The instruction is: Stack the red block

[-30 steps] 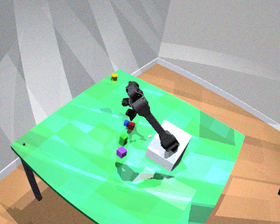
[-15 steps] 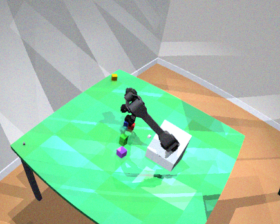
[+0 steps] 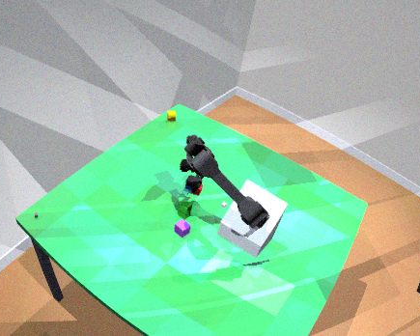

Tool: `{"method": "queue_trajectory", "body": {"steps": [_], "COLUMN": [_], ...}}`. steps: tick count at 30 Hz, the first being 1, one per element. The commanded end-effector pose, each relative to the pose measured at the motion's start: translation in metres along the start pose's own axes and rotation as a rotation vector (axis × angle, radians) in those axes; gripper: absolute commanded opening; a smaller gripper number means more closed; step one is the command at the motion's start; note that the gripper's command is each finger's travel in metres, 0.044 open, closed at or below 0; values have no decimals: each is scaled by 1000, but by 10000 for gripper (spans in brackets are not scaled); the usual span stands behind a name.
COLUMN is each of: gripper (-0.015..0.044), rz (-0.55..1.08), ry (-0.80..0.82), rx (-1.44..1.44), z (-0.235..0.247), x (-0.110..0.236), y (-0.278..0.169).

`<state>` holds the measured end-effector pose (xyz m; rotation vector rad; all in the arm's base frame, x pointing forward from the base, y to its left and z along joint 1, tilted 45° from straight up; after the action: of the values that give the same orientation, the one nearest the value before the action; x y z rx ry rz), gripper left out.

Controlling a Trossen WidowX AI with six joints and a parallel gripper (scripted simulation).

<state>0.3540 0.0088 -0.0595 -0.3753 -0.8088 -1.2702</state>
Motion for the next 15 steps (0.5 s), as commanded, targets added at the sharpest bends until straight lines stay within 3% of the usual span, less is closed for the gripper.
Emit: {"method": "queue_trajectory", "body": {"steps": [1,15], "gripper": [440,440], "rz": [2,2], "ry": [8,9], "rx": [-11,-11], "z": [0,0], "x": [-8,-25], "y": [-3,-3]}}
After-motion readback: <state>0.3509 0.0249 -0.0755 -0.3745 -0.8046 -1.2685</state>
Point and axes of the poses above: the point midway between the two fingers, 35 mm back from their tips, its own x axis back along the fingers, its own z axis across the jaws, y = z × x, the point moved 6 cm from there along x, back along the fingers, and after that the axes turned 5 degrees about -x, right-handed, at the moved point
